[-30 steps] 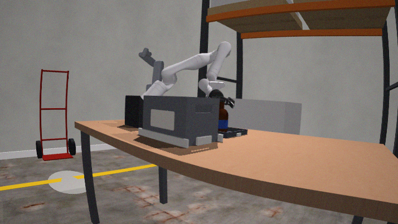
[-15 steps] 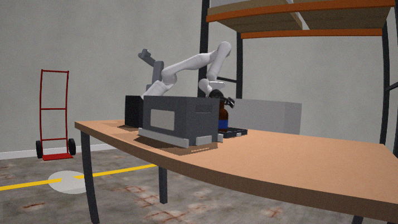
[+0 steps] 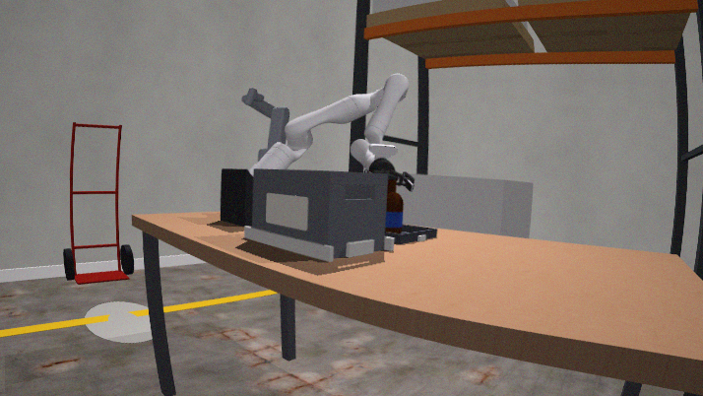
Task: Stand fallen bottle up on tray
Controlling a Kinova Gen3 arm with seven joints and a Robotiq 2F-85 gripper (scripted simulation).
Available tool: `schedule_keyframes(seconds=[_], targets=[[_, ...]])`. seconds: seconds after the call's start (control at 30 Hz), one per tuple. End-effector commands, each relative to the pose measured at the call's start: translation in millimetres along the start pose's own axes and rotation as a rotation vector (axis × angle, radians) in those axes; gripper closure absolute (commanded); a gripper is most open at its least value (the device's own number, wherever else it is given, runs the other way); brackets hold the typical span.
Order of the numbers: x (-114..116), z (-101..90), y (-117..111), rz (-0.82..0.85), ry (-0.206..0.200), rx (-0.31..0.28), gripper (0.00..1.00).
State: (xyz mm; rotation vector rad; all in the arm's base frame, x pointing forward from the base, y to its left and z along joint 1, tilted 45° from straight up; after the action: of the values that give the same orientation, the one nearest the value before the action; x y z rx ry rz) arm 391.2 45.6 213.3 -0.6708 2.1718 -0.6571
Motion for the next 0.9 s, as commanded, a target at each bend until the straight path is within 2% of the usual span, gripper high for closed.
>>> schedule_keyframes(seconds=[0.0,0.53,0.87], targets=[[0,0.0,-1,0.001,0.0,0.001,0.0],[0,-0.8,-3,0.001,0.0,0.001,0.0],[2,-4.9,-14,0.001,0.0,0.001,0.0]])
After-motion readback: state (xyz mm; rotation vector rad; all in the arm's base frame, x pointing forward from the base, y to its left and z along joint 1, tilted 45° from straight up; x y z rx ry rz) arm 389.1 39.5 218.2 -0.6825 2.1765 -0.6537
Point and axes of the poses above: the point where the finger pads meet when closed, its own z axis out along the fingers, its own x axis across the jaws, y = z × x, the point moved 8 cm from there along -z, back along the fingers, and after that the axes turned 10 degrees about -z, right-handed, at the moved point
